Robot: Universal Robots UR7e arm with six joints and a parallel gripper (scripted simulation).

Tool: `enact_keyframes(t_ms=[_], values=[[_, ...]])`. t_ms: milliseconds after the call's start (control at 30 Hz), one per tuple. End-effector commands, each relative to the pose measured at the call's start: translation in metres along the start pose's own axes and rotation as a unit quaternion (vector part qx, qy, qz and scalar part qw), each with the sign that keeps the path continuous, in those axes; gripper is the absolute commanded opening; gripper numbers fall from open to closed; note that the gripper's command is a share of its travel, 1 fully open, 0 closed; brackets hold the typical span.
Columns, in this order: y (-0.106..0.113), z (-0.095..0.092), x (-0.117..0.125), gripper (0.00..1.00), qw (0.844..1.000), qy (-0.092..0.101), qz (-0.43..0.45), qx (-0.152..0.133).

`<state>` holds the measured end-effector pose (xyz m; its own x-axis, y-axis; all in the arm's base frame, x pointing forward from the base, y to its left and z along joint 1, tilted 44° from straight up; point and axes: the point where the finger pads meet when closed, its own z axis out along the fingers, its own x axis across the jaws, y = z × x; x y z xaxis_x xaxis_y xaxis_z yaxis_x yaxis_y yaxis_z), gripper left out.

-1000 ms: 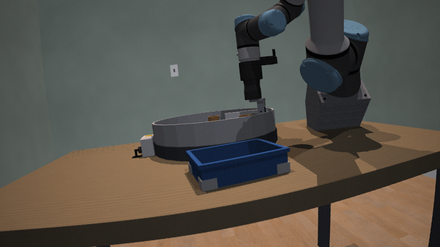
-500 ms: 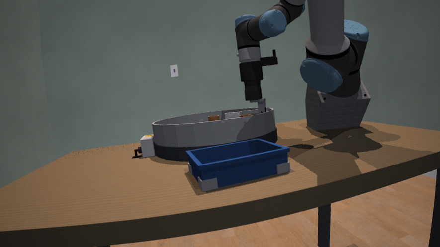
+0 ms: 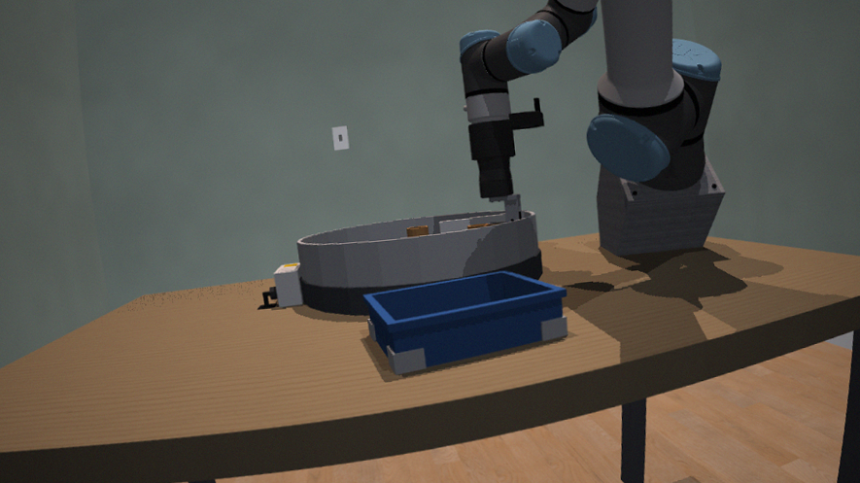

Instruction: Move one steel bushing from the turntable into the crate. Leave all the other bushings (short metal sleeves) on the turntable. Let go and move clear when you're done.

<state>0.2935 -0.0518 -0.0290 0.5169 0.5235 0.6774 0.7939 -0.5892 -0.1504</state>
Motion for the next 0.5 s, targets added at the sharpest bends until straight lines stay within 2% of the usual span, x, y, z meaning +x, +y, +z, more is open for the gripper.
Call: enact_keyframes(t_ms=[0,467], values=[[-0.0012,0.0018,0.0007,0.45,1.0,0.001,0.001,0.002],[-0.0022,0.0038,0.0016,0.45,1.0,0.003,0.001,0.004]])
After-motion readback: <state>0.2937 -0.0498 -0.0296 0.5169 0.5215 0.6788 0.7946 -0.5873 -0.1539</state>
